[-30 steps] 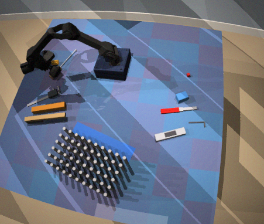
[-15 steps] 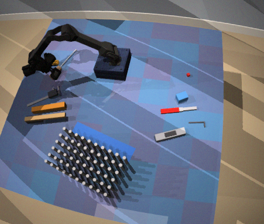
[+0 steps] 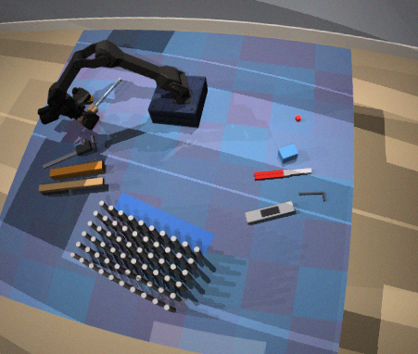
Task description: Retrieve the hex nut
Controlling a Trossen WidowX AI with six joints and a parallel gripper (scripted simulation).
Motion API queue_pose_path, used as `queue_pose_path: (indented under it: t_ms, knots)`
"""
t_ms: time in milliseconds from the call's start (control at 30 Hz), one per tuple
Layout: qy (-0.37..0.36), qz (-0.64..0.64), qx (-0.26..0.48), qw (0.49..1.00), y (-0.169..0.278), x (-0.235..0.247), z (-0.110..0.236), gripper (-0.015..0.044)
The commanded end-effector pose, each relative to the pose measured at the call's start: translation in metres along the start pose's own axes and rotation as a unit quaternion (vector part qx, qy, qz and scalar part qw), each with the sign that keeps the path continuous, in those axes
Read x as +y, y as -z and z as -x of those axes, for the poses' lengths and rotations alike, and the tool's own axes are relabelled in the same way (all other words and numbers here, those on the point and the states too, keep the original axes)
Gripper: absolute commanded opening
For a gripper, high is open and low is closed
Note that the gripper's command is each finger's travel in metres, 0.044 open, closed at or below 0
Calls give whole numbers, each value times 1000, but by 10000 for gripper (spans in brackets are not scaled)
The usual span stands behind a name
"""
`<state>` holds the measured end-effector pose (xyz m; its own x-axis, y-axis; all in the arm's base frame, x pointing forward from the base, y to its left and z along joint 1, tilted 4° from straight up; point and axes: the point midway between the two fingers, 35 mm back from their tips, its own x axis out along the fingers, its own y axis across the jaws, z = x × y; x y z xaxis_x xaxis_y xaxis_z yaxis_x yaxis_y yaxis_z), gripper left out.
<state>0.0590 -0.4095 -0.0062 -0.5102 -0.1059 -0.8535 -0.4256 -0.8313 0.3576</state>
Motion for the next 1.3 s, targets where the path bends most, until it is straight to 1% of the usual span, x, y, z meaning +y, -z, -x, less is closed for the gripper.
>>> queue_pose_path:
  t_ms: [0,200,267,600,633,800,1267]
  knots:
    - [1,4,-4,1000,1,-4,-8,280]
    - [1,4,-4,1000,3,-6,-14,280]
    - [1,4,-4,1000,3,-6,-14,228]
    - [1,4,-4,1000,3,-6,-14,161]
    - [1,4,-4,1000,3,-6,-13,135]
    - [1,4,-4,1000,-4,7,15,3]
    - [1,2,-3,1000,-43,37,107,0]
